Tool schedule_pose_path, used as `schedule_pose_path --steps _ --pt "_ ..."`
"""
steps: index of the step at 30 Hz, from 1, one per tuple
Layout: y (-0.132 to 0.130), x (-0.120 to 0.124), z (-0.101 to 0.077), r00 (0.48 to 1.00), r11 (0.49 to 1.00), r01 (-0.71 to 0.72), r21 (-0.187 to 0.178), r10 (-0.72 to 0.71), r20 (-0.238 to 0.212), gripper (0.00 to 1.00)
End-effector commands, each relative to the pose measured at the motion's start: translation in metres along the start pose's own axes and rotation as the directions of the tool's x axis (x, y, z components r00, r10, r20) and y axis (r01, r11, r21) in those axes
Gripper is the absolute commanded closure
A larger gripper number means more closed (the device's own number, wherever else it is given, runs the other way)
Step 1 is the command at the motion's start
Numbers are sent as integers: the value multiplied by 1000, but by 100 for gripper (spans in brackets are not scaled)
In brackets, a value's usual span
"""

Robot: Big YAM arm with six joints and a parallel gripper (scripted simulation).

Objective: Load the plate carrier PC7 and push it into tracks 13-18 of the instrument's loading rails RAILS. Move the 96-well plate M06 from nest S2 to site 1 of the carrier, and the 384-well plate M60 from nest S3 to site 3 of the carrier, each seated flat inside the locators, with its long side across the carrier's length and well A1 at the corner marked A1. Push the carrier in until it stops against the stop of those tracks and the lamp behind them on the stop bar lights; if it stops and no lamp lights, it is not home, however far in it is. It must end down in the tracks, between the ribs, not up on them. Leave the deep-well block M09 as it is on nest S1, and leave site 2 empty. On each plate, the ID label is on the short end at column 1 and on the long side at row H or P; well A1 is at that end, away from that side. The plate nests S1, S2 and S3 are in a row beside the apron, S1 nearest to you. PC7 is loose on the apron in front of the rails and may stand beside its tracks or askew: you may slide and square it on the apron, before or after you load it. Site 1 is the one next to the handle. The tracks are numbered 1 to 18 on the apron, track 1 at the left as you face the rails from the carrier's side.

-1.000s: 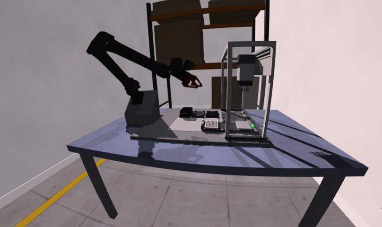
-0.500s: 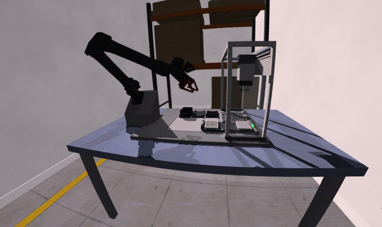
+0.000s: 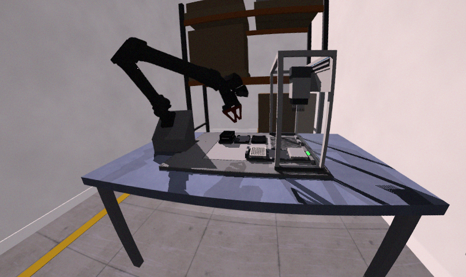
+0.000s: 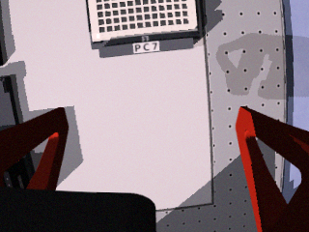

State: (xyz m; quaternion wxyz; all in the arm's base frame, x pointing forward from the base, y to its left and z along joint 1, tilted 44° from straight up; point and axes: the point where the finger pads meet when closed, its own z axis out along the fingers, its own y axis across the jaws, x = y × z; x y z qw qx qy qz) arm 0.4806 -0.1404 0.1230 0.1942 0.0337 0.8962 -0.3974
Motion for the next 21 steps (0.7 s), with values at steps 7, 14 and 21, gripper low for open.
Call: schedule_pose_path --steps 7,14,21 --pt "-8 -23 -6 961 996 -90 -2 86 -264 0" --pt "-1 -25 -11 930 997 -78 -8 70 -361 0" --pt "23 -1 -19 932 997 50 -57 -68 -357 0"
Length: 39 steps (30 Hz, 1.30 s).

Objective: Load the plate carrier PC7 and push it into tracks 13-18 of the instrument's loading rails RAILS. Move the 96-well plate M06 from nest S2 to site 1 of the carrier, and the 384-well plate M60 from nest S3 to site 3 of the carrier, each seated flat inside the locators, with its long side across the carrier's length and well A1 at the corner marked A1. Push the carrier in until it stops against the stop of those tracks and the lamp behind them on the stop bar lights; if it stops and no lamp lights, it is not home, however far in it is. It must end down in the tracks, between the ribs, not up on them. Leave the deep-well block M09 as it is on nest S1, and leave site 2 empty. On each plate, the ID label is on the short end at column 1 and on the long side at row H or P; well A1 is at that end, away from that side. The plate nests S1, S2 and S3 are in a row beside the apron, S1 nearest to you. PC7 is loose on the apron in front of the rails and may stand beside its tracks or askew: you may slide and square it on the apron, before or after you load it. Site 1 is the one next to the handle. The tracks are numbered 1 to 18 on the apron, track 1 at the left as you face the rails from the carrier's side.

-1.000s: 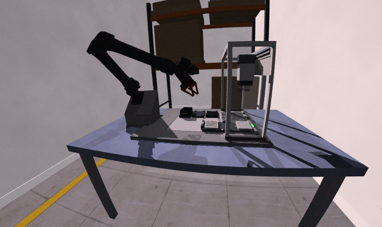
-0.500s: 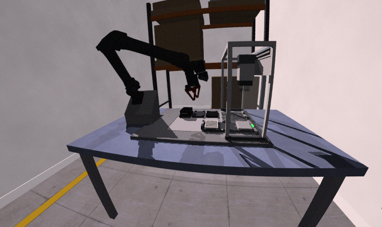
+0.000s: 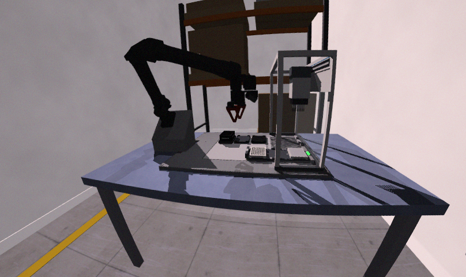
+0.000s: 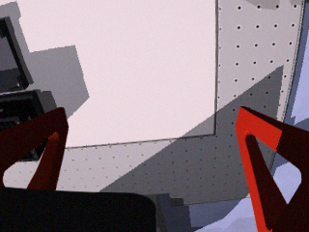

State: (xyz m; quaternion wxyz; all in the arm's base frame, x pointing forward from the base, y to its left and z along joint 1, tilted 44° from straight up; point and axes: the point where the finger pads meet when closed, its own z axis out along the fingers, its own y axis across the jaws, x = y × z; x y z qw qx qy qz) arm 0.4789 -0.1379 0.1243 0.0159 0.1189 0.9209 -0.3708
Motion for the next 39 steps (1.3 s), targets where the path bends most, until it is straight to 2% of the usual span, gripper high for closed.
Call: schedule_pose_path --steps 1,5,7,8,12,22,24,25,26,28,29,39 --pt "32 9 -11 992 993 122 -6 -122 29 0" --pt "53 26 -9 992 992 122 -6 -122 26 0" --pt "53 26 -9 992 992 122 -6 -122 26 0" --pt "49 27 -19 994 995 101 -10 -100 49 0" --pt "79 47 -9 992 992 122 -6 -122 25 0" --pt "131 89 -8 992 993 122 -7 -122 24 0" --pt "131 89 -8 992 993 122 -7 -122 24 0" --pt "118 65 -25 996 998 59 -29 -57 65 0" --pt "112 63 -19 998 999 45 -27 -43 52 0" --pt "112 65 -18 998 999 48 -25 -46 49 0" --pt "121 78 -13 994 995 102 -12 -102 31 0" --pt "121 78 -13 994 995 102 -12 -102 31 0"
